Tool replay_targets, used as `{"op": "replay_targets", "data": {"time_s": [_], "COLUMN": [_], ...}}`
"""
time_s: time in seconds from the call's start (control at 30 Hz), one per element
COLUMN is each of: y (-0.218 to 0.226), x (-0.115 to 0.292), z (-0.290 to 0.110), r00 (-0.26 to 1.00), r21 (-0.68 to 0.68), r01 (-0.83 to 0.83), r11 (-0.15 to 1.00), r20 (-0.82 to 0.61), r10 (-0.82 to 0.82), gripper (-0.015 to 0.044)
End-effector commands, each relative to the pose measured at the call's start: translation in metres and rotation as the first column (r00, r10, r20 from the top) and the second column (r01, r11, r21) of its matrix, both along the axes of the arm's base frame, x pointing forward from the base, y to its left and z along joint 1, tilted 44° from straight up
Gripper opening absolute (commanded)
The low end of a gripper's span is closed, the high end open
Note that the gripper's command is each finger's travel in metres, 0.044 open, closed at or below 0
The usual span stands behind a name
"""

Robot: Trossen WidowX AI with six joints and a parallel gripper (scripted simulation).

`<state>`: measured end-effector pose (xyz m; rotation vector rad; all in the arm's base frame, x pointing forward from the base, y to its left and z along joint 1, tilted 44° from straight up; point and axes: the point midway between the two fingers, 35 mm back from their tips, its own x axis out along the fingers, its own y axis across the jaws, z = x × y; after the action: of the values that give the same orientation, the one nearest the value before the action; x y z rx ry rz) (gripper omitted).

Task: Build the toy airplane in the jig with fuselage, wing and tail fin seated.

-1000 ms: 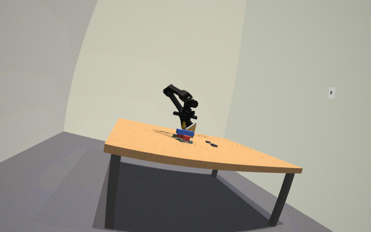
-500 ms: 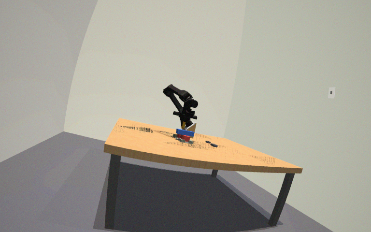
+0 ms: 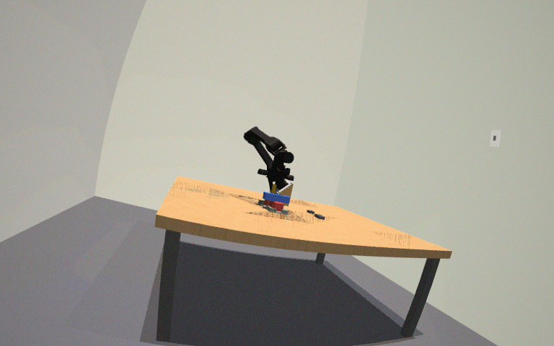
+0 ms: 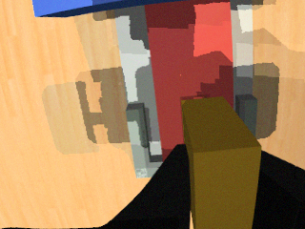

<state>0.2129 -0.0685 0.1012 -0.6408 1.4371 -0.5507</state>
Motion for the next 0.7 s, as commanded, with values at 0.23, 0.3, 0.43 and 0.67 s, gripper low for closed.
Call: {"op": "replay_targets", "data": {"time_s": [0.23, 0.3, 0.43, 0.67], "y": [-0.013, -0.015, -0.018, -0.017], "x": [-0.001, -0.001, -0.001, 0.0], "z": [-0.012, -0.014, -0.017, -0.016], "r00": [1.0, 1.0, 1.0, 1.0], "r21": [-0.007, -0.007, -0.008, -0.004], "r01": [-0.001, -0.001, -0.001, 0.001], "r11": [1.0, 1.0, 1.0, 1.0], "r20": [-0.005, -0.005, -0.005, -0.001], "r10": [0.001, 0.001, 0.001, -0.001], "gripper": [0.0065, 0.0065, 0.0065, 0.0038]}}
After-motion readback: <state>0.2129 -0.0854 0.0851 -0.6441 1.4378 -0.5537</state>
